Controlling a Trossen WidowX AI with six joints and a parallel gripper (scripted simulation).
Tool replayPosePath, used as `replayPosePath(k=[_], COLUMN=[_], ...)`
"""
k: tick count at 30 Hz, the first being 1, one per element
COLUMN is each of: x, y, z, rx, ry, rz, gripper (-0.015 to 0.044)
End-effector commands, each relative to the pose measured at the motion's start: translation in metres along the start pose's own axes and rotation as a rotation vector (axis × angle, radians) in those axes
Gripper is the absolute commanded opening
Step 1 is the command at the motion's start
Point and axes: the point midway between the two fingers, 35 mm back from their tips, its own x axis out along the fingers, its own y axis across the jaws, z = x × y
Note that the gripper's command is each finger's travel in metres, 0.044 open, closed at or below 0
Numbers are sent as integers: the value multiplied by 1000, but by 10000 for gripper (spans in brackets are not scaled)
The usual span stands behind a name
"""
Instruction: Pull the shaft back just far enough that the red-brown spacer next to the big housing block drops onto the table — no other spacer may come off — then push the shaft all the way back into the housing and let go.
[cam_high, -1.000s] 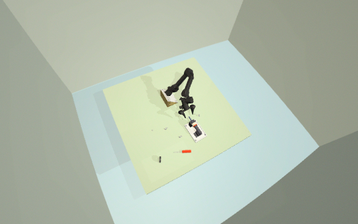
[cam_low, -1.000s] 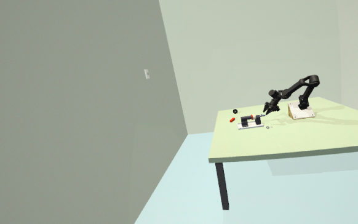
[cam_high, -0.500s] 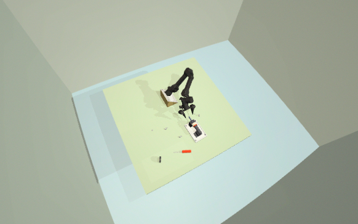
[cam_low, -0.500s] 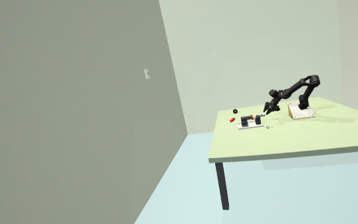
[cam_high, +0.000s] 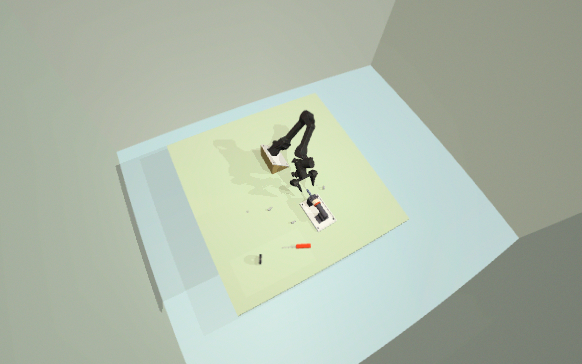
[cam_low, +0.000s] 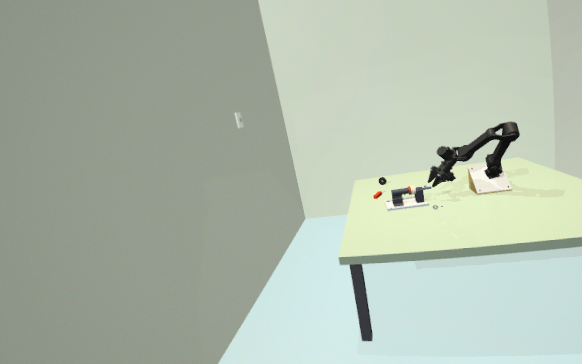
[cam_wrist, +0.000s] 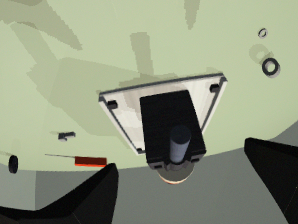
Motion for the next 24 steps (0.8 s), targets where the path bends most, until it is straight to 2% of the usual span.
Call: replayPosePath(k=[1,24], x=[5,38], y=[0,-1], z=[-1,0], rx=[0,1], ry=[1,3], rz=[1,-1], gripper=[440,440])
